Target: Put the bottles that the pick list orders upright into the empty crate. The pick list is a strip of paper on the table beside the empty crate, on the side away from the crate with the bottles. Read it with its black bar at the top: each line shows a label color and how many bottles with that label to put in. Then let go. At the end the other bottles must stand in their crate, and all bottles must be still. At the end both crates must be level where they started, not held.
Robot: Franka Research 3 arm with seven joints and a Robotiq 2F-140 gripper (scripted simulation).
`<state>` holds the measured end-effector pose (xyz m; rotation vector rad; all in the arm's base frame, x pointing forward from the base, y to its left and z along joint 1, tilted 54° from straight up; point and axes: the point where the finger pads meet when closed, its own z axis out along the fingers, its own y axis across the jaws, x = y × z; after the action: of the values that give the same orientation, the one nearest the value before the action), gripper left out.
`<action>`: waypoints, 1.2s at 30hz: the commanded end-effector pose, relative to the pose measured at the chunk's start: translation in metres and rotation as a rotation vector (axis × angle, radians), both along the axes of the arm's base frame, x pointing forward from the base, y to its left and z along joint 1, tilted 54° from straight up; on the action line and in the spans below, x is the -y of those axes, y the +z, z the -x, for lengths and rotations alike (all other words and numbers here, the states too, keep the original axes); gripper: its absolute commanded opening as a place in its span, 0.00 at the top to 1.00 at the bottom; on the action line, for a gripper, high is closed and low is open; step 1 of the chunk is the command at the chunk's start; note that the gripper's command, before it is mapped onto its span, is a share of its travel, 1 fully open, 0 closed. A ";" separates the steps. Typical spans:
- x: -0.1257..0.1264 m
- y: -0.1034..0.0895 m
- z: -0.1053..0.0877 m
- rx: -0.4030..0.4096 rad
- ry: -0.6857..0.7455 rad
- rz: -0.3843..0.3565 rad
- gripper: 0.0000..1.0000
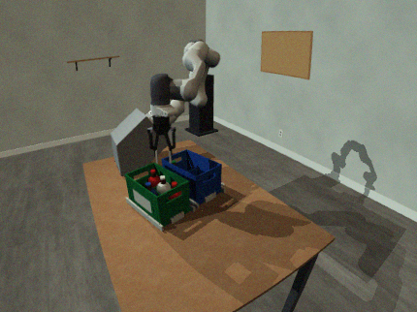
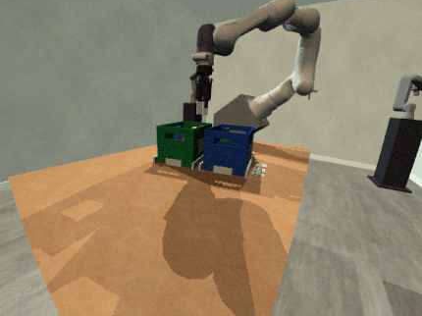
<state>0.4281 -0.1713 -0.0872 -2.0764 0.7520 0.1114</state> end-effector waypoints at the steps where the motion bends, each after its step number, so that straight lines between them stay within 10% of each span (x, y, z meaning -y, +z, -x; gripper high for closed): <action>1: 0.005 -0.008 -0.008 -0.024 -0.002 -0.016 0.62; 36: -0.004 -0.033 -0.025 -0.024 -0.002 -0.016 0.62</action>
<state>0.4507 -0.1702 -0.1172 -2.0609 0.7593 0.1453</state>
